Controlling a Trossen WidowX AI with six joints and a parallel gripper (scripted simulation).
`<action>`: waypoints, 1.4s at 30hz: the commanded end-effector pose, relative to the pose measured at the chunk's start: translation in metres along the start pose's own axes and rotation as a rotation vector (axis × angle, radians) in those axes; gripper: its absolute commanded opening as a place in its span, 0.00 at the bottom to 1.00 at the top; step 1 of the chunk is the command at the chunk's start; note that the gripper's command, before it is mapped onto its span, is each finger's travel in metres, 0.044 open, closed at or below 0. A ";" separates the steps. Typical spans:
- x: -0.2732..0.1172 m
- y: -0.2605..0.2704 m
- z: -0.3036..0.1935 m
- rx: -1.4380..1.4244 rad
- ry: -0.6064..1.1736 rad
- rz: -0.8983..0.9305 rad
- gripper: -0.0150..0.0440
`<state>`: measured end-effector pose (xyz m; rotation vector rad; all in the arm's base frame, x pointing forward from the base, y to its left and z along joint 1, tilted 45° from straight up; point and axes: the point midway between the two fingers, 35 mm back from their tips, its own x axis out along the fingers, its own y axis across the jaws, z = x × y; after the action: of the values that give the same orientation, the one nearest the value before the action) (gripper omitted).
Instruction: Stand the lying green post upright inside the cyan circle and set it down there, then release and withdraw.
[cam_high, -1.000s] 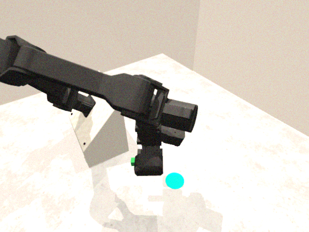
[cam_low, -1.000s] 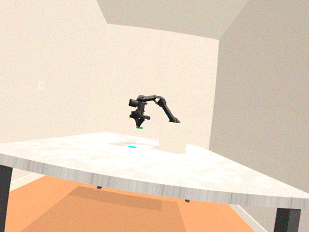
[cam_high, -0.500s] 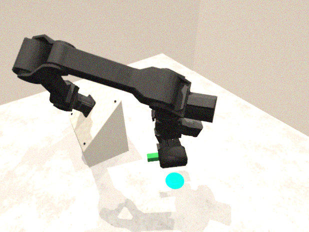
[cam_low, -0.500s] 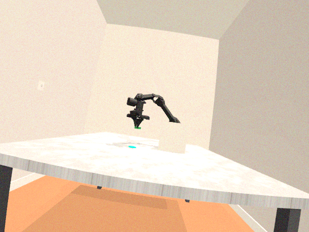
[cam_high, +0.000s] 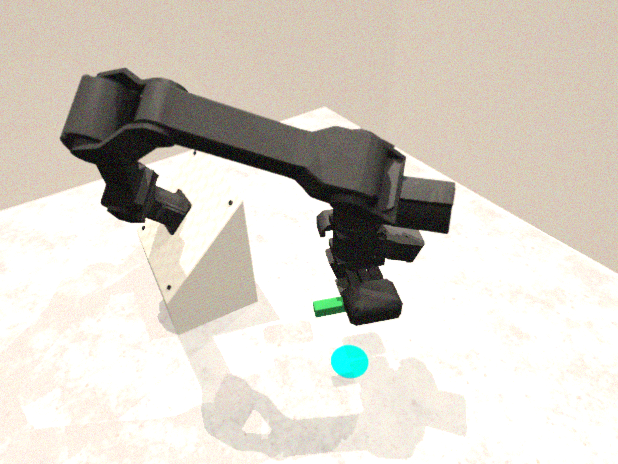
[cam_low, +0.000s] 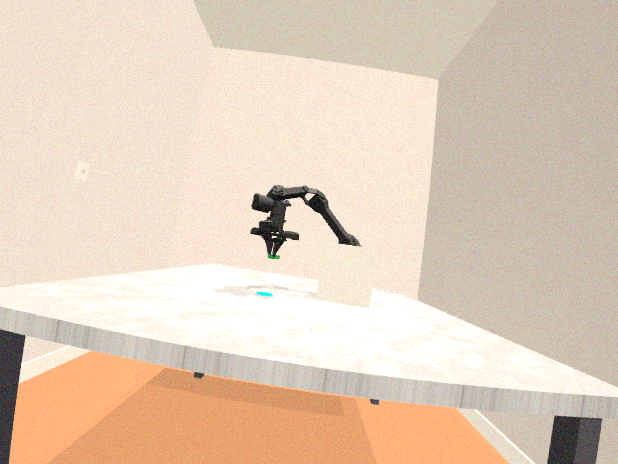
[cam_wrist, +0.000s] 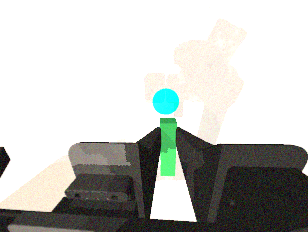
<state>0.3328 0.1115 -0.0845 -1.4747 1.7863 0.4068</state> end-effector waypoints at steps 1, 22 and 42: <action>0.002 0.001 0.002 -0.003 -0.021 0.017 0.29; 0.018 0.006 0.005 0.010 -0.143 0.122 0.29; 0.029 0.010 0.008 0.019 -0.273 0.202 0.29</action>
<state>0.3254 0.0984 -0.1133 -1.1835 1.7336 0.6349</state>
